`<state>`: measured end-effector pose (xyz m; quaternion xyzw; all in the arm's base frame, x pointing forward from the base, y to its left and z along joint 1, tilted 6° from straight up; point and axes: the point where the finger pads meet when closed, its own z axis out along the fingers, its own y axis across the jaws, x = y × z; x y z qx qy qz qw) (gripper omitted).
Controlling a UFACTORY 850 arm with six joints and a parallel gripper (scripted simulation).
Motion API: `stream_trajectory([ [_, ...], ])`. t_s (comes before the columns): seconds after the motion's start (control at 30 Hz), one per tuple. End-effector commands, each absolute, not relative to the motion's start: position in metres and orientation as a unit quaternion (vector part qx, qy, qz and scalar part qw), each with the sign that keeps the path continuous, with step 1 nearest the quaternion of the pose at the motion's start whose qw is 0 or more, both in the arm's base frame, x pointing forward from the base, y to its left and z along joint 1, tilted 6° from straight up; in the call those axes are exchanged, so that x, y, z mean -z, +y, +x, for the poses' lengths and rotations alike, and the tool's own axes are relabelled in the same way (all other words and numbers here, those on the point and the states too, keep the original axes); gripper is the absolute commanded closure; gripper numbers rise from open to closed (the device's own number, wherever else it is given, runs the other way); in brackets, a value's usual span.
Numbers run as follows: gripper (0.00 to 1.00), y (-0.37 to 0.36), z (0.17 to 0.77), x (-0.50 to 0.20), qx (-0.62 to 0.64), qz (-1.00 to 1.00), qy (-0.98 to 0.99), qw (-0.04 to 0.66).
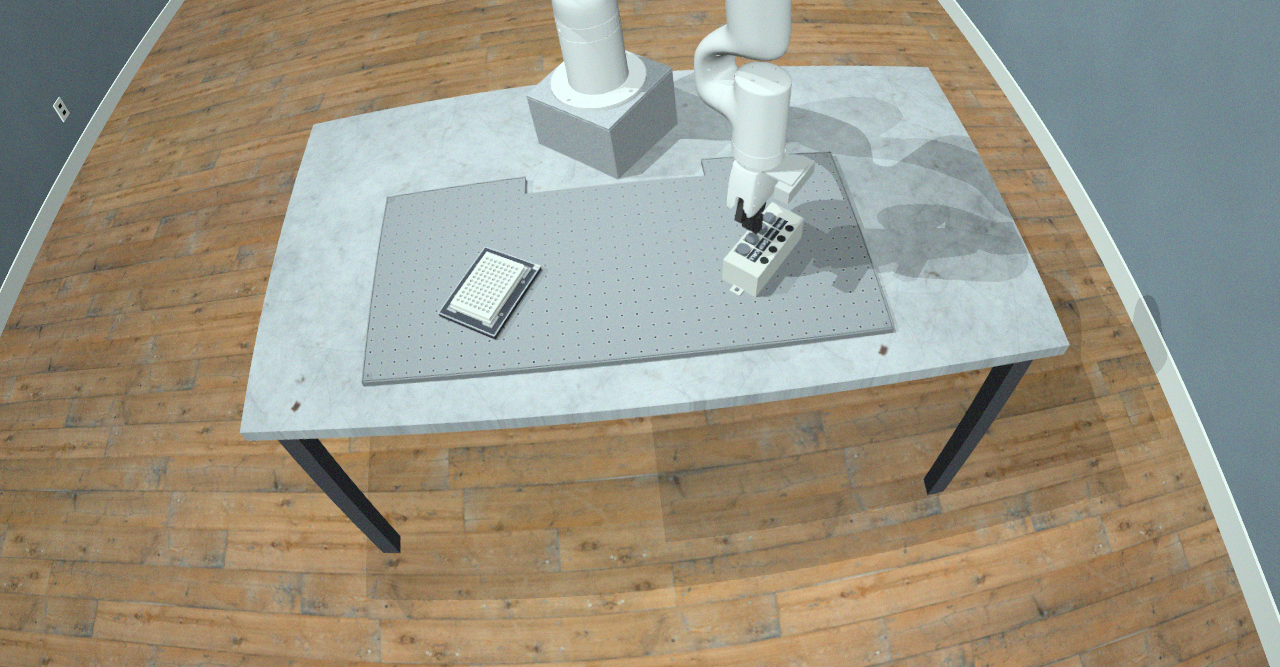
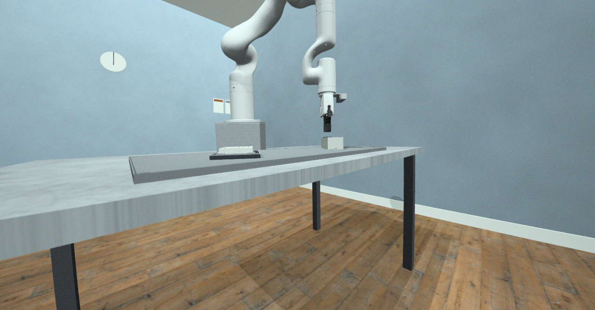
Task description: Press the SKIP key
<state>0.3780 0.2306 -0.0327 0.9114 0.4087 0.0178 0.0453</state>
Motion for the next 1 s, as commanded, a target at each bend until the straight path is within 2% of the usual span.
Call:
stream_trajectory([
  [0.0,1.00,0.231,0.379,0.035,-0.021,0.911,0.409,0.045],
  [0.97,1.00,0.230,0.380,0.051,-0.021,0.911,0.409,0.045],
])
